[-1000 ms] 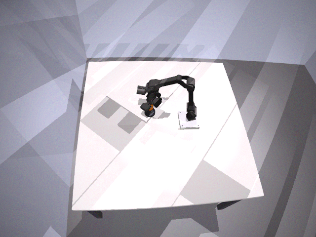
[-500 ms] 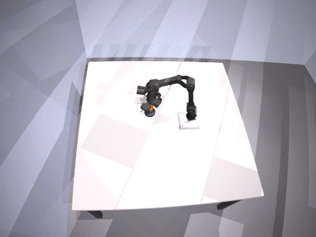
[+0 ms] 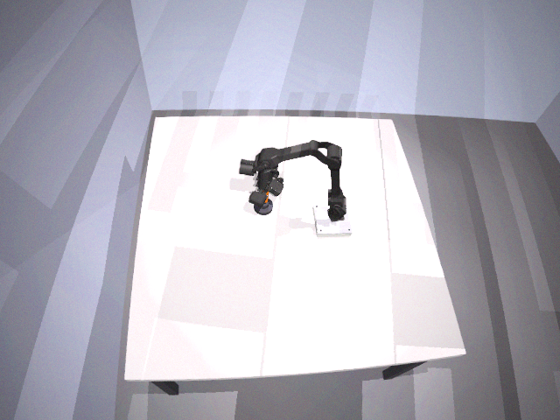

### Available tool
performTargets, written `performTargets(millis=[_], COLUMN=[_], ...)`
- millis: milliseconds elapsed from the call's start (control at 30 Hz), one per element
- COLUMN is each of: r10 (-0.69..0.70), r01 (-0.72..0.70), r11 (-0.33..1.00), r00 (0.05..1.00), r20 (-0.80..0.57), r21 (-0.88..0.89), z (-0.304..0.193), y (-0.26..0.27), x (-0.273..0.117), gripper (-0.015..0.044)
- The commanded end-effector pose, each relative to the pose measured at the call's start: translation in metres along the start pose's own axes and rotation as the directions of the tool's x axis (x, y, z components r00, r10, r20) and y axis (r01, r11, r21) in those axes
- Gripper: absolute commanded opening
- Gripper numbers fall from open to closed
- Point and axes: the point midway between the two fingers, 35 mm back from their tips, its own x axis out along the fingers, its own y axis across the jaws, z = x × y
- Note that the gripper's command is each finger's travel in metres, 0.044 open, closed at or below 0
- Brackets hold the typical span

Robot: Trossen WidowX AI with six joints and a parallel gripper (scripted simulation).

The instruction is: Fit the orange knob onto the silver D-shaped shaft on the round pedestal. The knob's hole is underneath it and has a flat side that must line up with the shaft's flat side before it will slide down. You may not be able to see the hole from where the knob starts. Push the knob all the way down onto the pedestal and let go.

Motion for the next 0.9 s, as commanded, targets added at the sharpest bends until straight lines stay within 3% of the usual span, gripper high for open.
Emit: performTargets(millis=[0,667,867], r10=[0.001,0.001,0.001], r01=[-0.001,-0.001,0.002], r11=[1.0,1.0,0.972], r00=[1.0,1.0,1.0], r20=[-0.011,-0.011,-0.011], r21=[-0.009,0.0,0.234], z=[-0.003,-0.0024,-0.0006], y=[-0.0001,0.0001,0.0005], x=[0.0008,-0.003,-0.0034], gripper=[0.0,0.0,0.0])
